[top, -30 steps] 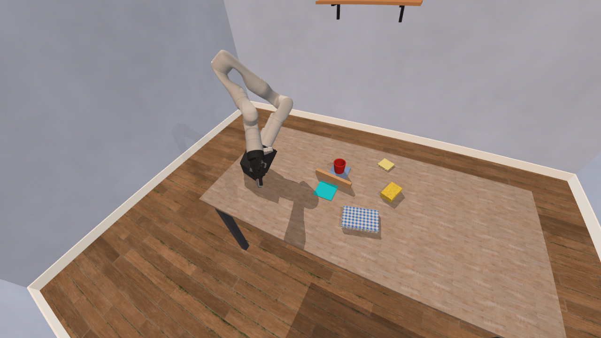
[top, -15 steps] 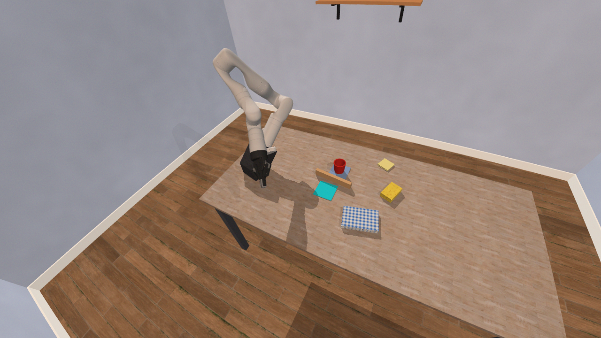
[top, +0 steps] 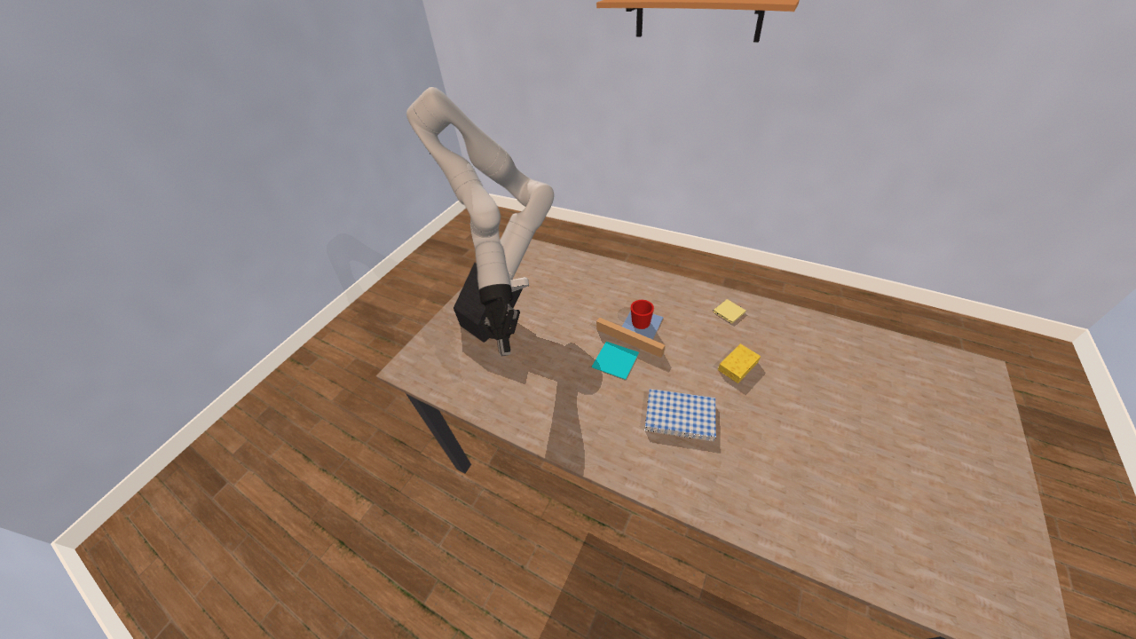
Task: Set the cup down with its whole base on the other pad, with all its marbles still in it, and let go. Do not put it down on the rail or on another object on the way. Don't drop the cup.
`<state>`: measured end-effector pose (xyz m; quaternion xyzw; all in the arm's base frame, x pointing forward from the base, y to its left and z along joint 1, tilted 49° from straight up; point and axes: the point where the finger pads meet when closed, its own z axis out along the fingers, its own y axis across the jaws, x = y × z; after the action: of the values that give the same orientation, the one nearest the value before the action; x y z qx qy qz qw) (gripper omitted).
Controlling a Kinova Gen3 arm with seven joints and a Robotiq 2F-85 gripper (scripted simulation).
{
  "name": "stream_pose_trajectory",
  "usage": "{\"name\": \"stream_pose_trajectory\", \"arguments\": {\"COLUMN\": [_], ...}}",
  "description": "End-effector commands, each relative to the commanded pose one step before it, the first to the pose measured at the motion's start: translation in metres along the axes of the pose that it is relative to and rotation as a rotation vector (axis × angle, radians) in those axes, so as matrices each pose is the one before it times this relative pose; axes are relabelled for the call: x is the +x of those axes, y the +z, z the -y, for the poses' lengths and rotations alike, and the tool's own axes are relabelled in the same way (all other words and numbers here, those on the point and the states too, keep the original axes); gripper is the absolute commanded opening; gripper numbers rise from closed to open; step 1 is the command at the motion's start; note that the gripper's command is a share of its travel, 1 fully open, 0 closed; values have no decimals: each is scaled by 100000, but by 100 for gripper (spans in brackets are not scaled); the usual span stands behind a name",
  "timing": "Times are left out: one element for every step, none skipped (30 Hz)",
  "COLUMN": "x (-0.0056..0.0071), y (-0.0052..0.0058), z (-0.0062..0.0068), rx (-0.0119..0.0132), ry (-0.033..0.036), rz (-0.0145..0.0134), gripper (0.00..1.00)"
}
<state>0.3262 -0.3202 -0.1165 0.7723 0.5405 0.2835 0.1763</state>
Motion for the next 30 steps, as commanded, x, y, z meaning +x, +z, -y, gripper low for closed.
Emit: {"name": "stream_pose_trajectory", "arguments": {"x": [94,0,0,0,0,668,0,0,0,0,0,0,0,0,727,0,0,0,0,0,0,0,0,786,0,0,0,0,0,0], "y": [57,0,0,0,0,225,0,0,0,0,0,0,0,0,218,0,0,0,0,0,0,0,0,211,0,0,0,0,0,0], "z": [-315,0,0,0,0,-672,0,0,0,0,0,0,0,0,-665,0,0,0,0,0,0,0,0,-654,0,0,0,0,0,0], "rx": [210,0,0,0,0,970,0,0,0,0,0,0,0,0,1009,0,0,0,0,0,0,0,0,1049,0,0,0,0,0,0], "ry": [-1132,0,0,0,0,524,0,0,0,0,0,0,0,0,510,0,0,0,0,0,0,0,0,494,0,0,0,0,0,0], "rz": [47,0,0,0,0,-955,0,0,0,0,0,0,0,0,-1020,0,0,0,0,0,0,0,0,-1085,0,0,0,0,0,0], "gripper": [0,0,0,0,0,0,0,0,0,0,0,0,0,0,0,0,0,0,0,0,0,0,0,0,0,0,0,0,0,0]}}
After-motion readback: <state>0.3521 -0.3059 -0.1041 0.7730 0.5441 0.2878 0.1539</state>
